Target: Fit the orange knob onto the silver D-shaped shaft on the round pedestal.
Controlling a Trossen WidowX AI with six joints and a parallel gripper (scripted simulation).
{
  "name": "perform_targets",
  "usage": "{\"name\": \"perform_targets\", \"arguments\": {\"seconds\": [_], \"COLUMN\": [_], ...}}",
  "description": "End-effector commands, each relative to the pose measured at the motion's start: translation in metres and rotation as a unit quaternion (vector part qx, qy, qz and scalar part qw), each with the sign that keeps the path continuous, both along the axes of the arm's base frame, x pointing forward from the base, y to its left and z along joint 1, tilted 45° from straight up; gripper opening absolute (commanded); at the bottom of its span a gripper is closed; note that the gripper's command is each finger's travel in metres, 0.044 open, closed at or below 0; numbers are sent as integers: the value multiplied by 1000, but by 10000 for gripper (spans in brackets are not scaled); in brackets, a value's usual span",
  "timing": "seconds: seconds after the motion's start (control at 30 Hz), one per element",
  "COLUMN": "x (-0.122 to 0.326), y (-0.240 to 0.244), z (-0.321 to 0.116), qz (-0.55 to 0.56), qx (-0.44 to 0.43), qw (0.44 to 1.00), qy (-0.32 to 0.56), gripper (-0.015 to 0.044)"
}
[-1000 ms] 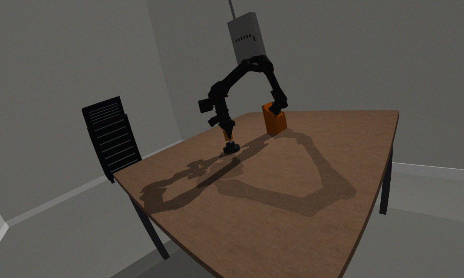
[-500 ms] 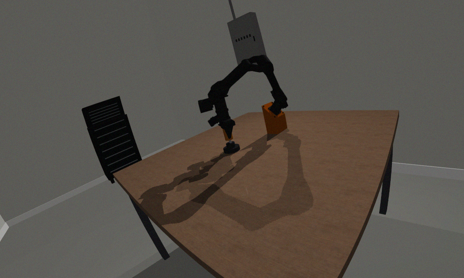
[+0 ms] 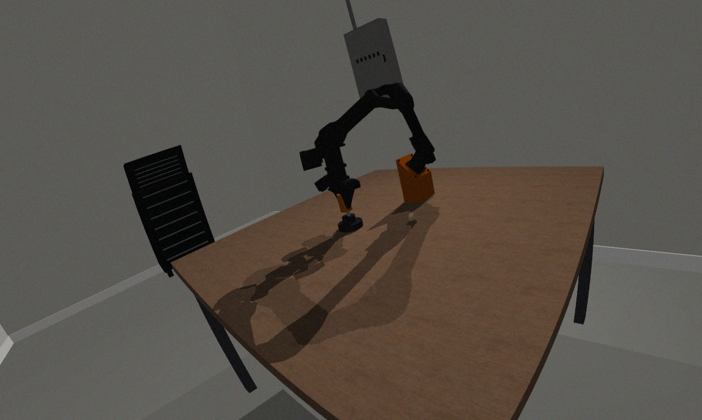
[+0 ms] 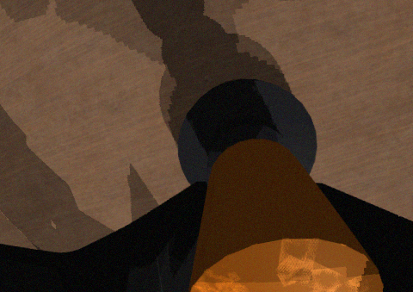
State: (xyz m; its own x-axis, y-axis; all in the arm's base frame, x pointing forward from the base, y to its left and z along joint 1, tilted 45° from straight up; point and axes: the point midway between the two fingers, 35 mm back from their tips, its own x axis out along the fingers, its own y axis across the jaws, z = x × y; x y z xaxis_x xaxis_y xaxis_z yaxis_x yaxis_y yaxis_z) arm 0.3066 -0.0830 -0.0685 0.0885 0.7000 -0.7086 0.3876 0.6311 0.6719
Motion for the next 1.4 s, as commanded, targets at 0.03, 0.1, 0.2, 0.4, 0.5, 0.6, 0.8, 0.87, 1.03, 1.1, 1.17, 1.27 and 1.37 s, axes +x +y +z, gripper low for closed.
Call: {"name": "perform_targets", "arguments": {"seconds": [0.03, 0.1, 0.2, 0.4, 0.5, 0.6, 0.8, 0.87, 1.03, 1.1, 1.17, 1.27, 1.37], "x": [1, 1, 1, 1, 1, 2, 2, 2, 0, 0, 1, 1, 2], "y": [1, 2, 2, 2, 0, -1, -2, -2, 0, 0, 1, 2, 2], "z": [-1, -1, 0, -1, 1, 3, 3, 2, 0, 0, -1, -1, -1], "qz": [3, 3, 3, 3, 3, 3, 48, 74, 77, 77, 77, 77, 77], "qx": [0, 0, 0, 0, 0, 0, -6, -9, -10, -10, -10, -10, -10], "qw": [1000, 1000, 1000, 1000, 1000, 1000, 998, 994, 994, 994, 994, 994, 994], "qy": [-5, -5, -5, -5, -5, -5, -49, -74, -78, -78, -78, -78, -78], "gripper": [0, 0, 0, 0, 0, 0, 0, 0, 0, 0, 0, 0, 0]}}
